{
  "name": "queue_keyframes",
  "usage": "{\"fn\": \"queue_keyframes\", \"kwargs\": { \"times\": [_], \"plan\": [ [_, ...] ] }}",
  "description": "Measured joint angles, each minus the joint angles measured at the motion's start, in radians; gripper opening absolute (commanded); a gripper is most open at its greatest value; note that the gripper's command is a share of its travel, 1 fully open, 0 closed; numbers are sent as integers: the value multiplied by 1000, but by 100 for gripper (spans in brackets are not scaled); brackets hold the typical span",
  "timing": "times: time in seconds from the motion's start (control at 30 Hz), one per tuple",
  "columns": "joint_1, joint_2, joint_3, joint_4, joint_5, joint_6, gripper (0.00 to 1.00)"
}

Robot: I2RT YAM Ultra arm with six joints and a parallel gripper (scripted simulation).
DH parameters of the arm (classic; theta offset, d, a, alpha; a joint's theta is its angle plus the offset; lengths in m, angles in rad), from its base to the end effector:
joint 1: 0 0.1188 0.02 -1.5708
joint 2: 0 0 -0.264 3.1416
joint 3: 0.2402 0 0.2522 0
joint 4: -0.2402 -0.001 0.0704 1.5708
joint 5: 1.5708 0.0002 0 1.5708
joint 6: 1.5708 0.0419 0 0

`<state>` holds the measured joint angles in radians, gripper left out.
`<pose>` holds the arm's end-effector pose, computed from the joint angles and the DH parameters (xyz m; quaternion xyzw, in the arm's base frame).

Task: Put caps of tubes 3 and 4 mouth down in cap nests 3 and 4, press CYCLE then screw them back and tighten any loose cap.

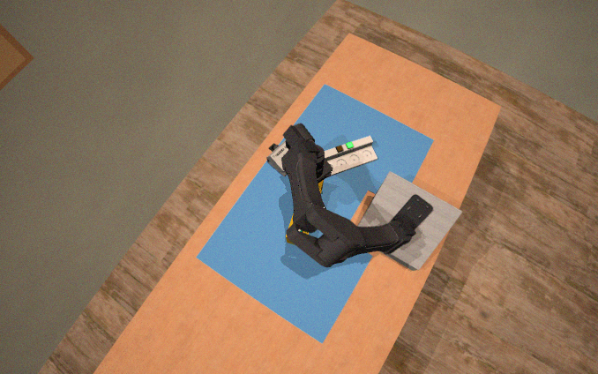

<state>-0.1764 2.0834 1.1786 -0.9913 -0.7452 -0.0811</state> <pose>0.3157 -0.0264 0.0975 -0.1027 -0.9152 -0.3756 0.1035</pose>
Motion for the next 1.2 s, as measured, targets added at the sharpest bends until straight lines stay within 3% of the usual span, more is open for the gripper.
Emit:
{"fn": "queue_keyframes", "kwargs": {
  "times": [0.27,0.3,0.83,1.2],
  "plan": [
    [0,0,5,-2,0,-205,49],
    [0,0,5,-3,0,-215,0],
    [0,0,8,-4,2,-247,0],
    [0,0,8,-4,2,66,0]
  ]
}}
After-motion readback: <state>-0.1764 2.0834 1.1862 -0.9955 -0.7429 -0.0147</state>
